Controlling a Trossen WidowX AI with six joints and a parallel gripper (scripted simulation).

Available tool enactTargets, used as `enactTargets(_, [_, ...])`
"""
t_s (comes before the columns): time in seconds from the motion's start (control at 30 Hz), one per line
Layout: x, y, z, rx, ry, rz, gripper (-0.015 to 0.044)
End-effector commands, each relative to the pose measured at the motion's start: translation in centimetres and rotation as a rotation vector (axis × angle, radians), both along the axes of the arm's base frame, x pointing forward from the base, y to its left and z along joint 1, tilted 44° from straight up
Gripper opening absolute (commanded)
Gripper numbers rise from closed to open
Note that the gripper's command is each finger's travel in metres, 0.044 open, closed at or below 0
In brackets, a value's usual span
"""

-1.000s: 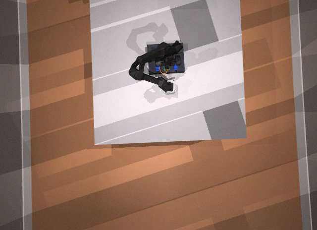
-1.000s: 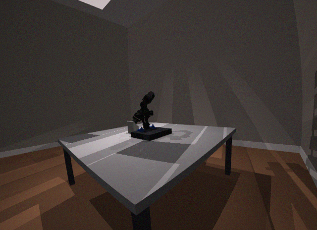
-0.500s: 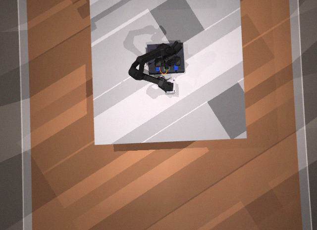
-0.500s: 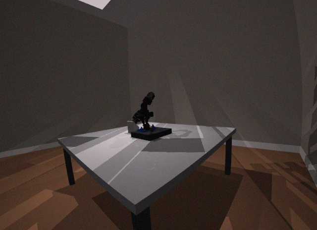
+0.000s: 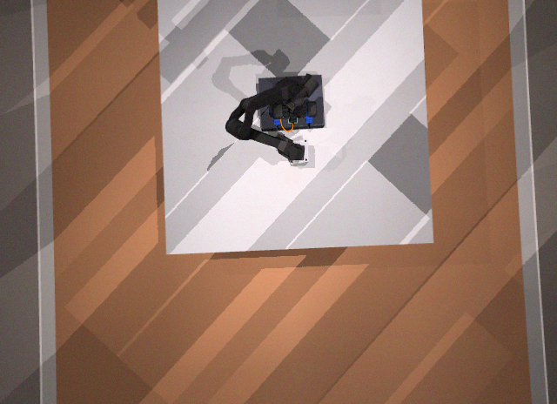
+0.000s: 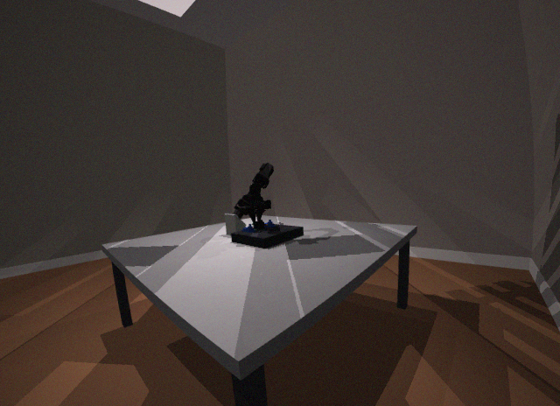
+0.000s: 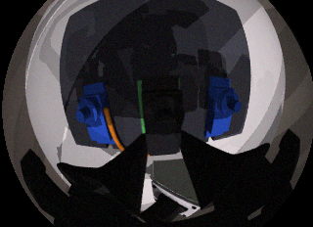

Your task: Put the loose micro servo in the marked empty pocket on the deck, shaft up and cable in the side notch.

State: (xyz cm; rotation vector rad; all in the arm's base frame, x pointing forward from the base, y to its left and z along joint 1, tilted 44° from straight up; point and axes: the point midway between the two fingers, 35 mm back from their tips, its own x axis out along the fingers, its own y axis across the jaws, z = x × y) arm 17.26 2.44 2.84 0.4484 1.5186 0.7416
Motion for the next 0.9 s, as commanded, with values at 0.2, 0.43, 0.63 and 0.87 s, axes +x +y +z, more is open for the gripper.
enactTargets(0.2, [0.0, 0.7, -0.7, 0.004, -0.001, -0.007, 0.0])
enactTargets(0.43, [-0.1, 1.2, -1.2, 0.004, -0.001, -0.007, 0.0])
enactTargets(0.63, [-0.2, 1.6, -1.6, 0.005, -0.001, -0.007, 0.0])
enactTargets(0.87, [-0.2, 1.5, -1.6, 0.004, -0.001, -0.007, 0.0131])
